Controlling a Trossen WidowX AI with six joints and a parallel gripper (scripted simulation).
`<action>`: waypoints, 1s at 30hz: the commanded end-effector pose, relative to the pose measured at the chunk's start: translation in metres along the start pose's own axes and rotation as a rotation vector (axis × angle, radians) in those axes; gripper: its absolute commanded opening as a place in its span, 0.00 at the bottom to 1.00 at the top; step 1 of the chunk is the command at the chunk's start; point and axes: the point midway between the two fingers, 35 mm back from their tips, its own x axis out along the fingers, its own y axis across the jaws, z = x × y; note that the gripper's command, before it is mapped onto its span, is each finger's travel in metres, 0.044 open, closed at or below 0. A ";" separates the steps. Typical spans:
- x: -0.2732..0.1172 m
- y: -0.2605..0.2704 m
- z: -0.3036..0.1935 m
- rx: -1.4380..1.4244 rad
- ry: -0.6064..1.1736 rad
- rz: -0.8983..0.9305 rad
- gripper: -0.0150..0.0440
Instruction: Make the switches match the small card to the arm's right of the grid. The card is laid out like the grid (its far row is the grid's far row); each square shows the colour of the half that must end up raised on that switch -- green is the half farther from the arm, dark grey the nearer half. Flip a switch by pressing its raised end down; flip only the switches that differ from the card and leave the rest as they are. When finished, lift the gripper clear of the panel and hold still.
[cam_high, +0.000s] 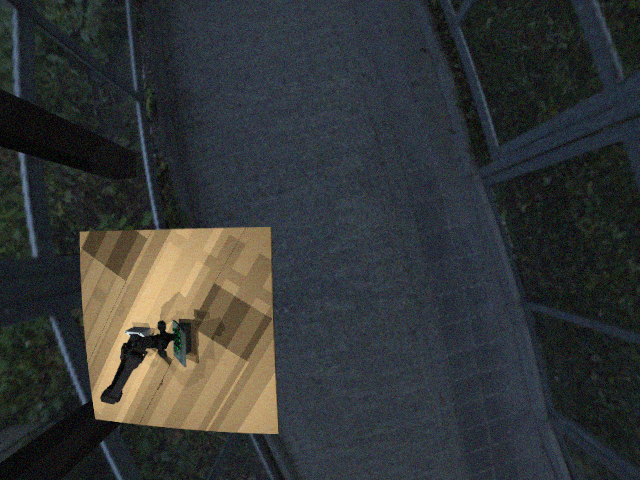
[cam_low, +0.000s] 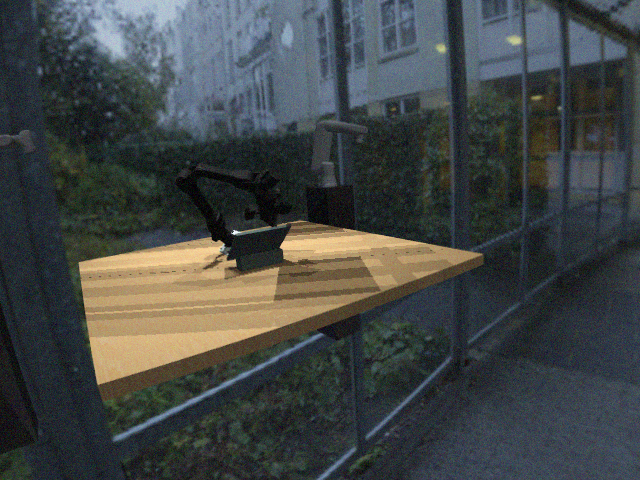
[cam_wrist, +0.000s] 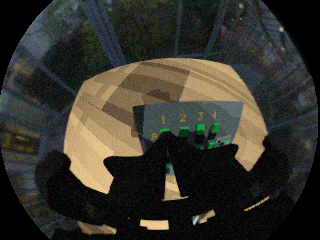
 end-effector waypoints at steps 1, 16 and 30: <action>0.001 0.001 -0.002 -0.010 0.004 0.004 0.25; 0.003 0.001 -0.002 -0.010 0.004 0.004 0.25; 0.005 0.001 -0.002 -0.009 0.004 0.004 0.25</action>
